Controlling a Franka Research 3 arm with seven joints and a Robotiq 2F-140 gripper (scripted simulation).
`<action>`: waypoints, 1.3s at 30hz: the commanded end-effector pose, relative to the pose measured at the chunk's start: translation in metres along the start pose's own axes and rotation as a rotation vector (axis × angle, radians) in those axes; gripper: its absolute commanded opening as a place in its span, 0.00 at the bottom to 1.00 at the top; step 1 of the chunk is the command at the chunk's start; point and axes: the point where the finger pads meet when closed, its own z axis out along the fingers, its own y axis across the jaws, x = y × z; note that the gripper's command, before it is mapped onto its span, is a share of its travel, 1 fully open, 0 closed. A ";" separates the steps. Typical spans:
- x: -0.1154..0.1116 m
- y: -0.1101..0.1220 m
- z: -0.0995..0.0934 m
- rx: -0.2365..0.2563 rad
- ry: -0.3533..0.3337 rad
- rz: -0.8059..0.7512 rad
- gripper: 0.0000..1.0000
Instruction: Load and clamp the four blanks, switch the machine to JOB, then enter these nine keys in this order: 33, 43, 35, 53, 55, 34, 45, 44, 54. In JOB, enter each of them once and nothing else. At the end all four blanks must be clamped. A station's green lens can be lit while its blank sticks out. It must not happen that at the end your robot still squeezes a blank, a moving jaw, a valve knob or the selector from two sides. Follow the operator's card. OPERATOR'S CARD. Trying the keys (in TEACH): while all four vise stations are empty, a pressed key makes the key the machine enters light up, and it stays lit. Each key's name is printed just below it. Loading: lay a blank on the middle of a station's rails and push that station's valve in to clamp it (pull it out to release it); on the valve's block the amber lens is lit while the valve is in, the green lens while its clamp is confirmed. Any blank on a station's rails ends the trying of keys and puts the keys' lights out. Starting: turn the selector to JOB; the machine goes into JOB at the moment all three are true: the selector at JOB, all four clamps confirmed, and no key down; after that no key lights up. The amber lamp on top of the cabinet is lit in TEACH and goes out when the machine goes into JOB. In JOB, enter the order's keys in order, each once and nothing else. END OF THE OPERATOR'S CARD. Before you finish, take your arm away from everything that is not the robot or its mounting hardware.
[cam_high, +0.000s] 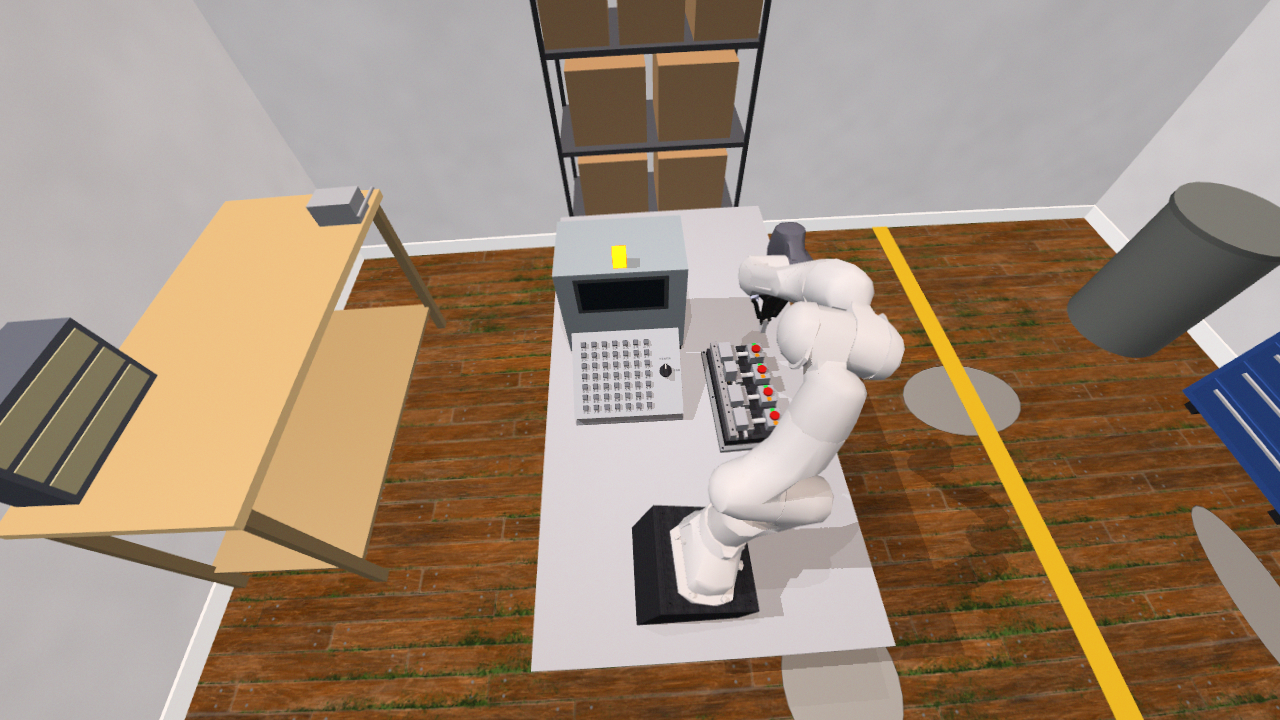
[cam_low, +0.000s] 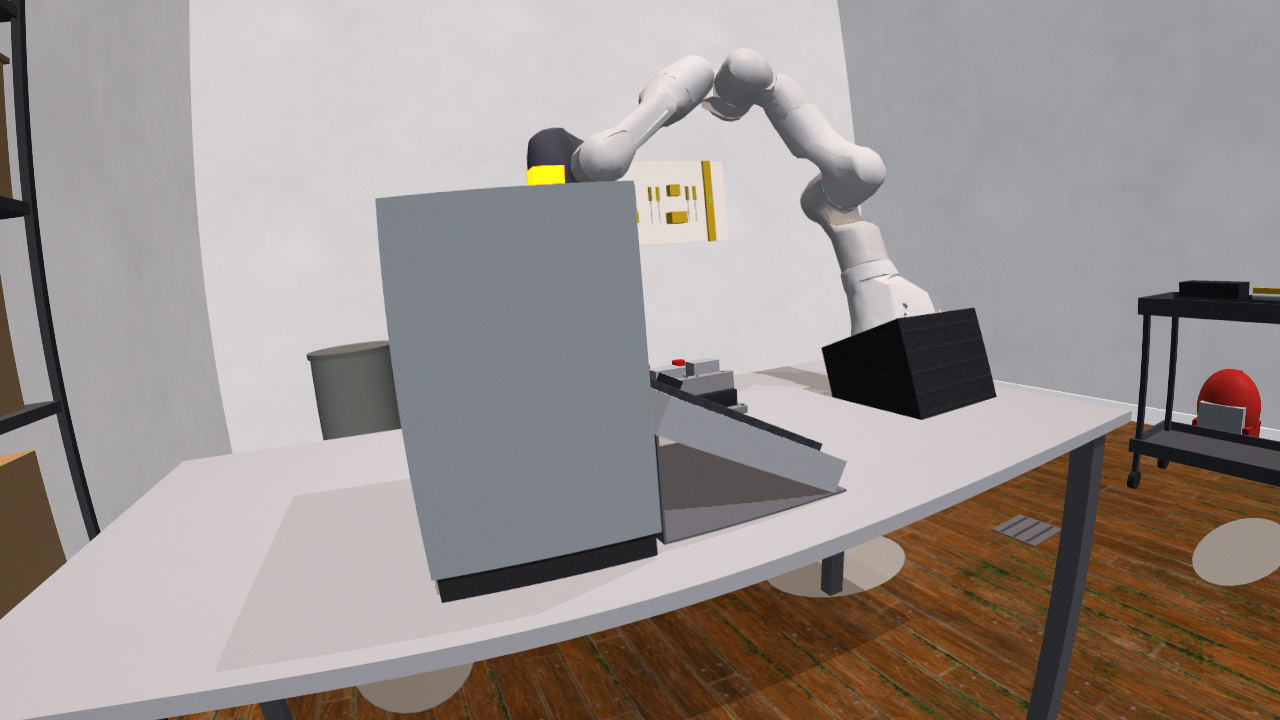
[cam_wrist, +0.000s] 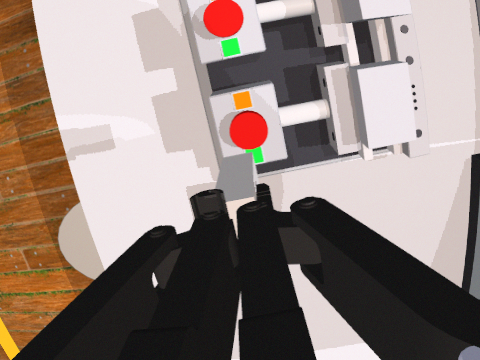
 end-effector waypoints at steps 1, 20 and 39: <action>0.005 0.002 -0.015 -0.004 0.017 -0.004 0.00; 0.004 0.002 -0.035 -0.004 0.017 -0.004 0.00; 0.004 0.002 -0.035 -0.004 0.017 -0.004 0.00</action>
